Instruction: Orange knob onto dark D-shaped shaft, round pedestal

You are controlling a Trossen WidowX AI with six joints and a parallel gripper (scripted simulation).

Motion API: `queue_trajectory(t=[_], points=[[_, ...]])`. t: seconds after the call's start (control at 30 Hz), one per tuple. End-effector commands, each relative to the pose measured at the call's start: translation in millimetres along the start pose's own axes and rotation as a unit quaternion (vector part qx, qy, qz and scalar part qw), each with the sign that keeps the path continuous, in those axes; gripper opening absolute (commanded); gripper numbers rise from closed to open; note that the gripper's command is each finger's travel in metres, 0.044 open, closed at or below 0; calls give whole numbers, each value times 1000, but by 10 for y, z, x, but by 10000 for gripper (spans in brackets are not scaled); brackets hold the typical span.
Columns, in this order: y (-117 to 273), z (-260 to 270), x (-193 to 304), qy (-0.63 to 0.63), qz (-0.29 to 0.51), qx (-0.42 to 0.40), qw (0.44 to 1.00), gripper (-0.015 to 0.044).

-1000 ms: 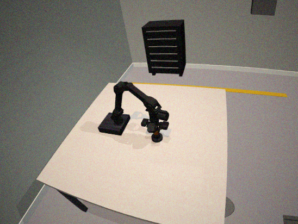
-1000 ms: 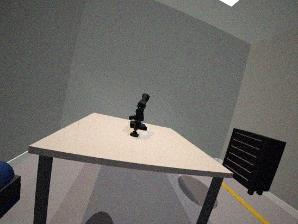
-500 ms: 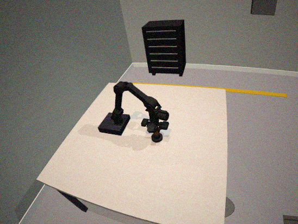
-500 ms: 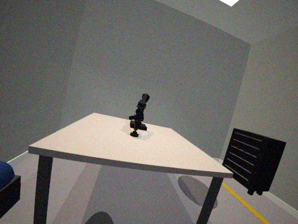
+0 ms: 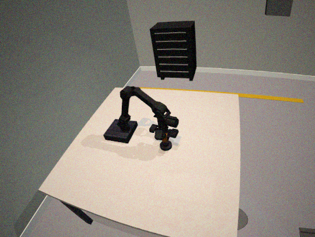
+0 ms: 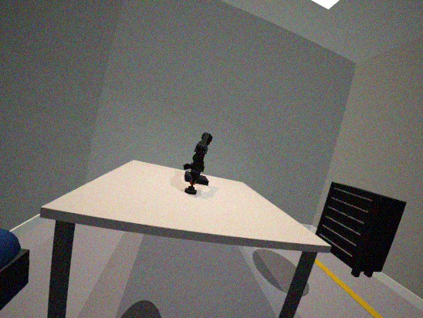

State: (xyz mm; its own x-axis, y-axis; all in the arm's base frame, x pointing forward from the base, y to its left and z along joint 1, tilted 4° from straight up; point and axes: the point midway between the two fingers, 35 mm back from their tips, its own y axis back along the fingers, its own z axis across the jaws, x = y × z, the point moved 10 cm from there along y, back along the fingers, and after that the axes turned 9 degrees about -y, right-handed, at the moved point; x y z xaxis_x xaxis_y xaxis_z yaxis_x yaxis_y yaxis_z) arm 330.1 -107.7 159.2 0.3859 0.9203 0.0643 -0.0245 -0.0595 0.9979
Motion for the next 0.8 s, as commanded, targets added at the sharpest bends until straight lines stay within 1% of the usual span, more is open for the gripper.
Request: queue_trajectory(t=[0.0,0.77], points=[[13,16,-4,-52,0,-2,999,0],[-36,6,1,-57,0,-2,998,0]])
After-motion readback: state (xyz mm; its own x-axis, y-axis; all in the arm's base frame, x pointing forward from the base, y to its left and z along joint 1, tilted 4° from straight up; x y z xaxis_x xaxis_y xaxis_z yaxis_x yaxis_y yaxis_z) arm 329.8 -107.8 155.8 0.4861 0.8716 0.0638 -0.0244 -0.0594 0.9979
